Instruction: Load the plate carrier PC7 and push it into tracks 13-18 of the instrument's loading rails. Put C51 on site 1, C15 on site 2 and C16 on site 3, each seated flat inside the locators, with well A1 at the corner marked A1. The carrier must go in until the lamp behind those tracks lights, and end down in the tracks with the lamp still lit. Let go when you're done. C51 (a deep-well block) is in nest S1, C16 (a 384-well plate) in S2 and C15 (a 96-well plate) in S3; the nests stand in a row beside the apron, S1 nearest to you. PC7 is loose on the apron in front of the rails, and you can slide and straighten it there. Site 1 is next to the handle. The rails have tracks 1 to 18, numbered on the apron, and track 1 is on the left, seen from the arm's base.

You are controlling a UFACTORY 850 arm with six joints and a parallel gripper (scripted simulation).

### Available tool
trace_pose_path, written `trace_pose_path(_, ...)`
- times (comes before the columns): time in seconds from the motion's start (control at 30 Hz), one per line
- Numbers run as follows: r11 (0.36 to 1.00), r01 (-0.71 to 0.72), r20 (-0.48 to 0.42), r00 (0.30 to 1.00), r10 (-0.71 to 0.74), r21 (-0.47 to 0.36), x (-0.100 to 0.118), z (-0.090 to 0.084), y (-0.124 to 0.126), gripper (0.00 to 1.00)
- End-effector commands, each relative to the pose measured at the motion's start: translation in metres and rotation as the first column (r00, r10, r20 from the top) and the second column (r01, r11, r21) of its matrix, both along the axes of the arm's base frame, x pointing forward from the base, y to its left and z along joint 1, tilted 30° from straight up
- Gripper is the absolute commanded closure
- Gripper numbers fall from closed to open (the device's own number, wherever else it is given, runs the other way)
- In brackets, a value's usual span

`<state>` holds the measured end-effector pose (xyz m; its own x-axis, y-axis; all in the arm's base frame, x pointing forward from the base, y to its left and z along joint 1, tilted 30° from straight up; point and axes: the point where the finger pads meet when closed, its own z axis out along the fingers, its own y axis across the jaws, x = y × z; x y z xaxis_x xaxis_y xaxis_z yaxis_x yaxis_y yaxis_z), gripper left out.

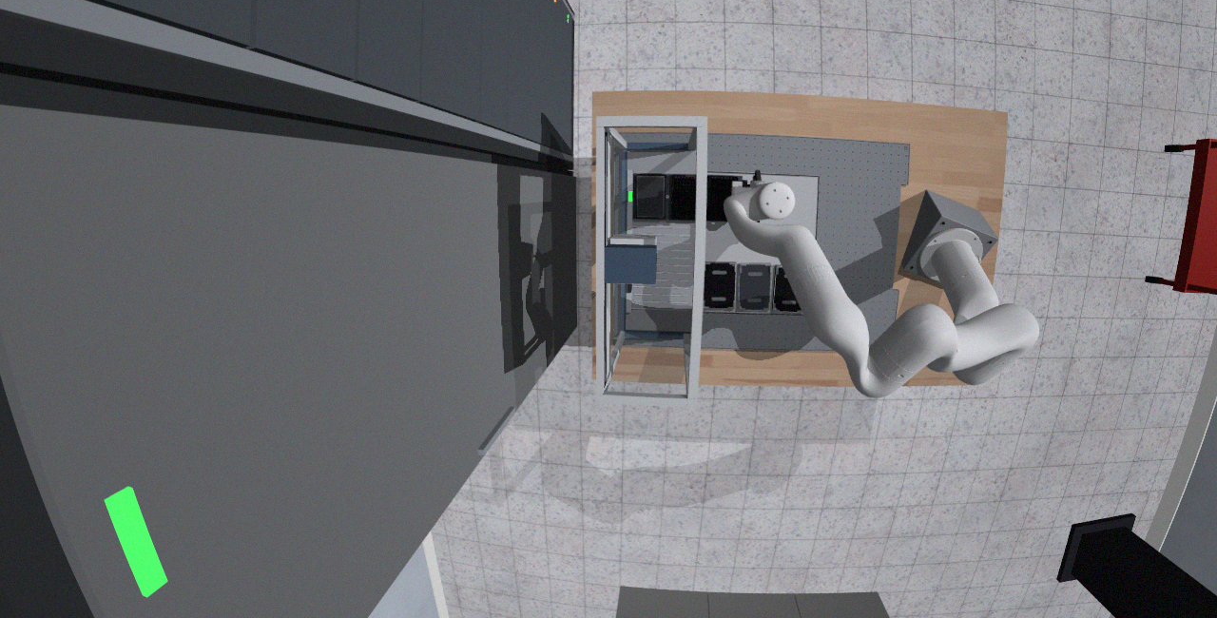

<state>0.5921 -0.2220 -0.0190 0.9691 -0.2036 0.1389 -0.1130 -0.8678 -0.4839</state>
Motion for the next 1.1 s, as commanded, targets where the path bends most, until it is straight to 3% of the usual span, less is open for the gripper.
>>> trace_pose_path(0.0, 1.0, 0.001, 0.002, 1.0, -0.001, -0.001, -0.002, 0.0, 0.0, 0.18)
trace_pose_path(0.47, 1.0, 0.001, 0.002, 1.0, -0.001, -0.001, -0.004, 0.002, -0.001, 0.18)
trace_pose_path(1.07, 1.0, 0.001, 0.002, 1.0, -0.001, -0.001, -0.01, 0.025, -0.013, 0.18)
